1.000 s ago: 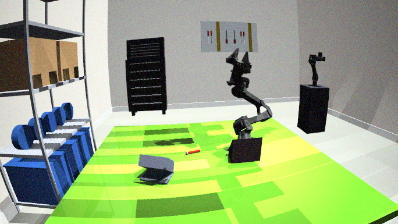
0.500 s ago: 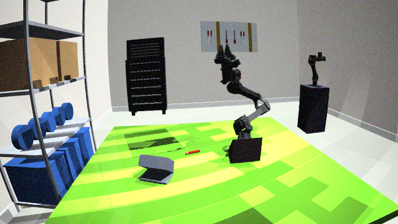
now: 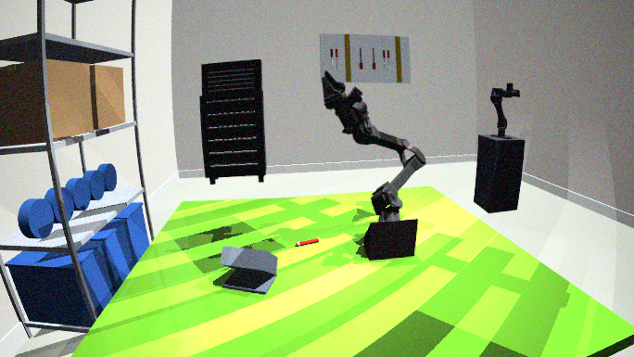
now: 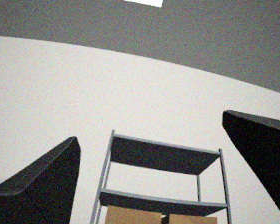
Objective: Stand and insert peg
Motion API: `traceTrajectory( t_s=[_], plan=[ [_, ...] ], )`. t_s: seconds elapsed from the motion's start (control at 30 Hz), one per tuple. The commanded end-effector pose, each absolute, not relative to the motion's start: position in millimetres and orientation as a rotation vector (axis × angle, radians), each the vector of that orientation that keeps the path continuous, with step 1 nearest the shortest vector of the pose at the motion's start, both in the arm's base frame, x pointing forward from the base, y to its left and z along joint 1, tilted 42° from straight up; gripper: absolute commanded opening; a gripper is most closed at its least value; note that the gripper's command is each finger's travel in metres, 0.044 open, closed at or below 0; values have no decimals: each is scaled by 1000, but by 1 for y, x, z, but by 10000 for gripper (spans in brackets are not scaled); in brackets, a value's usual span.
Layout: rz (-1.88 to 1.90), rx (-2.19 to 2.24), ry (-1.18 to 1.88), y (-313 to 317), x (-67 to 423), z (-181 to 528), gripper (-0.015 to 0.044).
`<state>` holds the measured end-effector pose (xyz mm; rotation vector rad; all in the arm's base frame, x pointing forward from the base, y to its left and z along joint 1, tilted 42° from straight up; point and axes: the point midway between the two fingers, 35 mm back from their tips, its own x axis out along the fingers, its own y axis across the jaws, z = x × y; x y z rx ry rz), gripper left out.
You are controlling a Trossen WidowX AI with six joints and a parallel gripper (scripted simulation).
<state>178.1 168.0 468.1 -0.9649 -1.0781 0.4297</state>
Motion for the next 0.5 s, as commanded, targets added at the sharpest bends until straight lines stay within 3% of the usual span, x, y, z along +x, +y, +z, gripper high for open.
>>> traceTrajectory(
  t_s=[0.0,0.47],
  plan=[
    [467,-935,-925,171,208,453,440],
    [519,-832,-483,170,280,394,440]
  ],
)
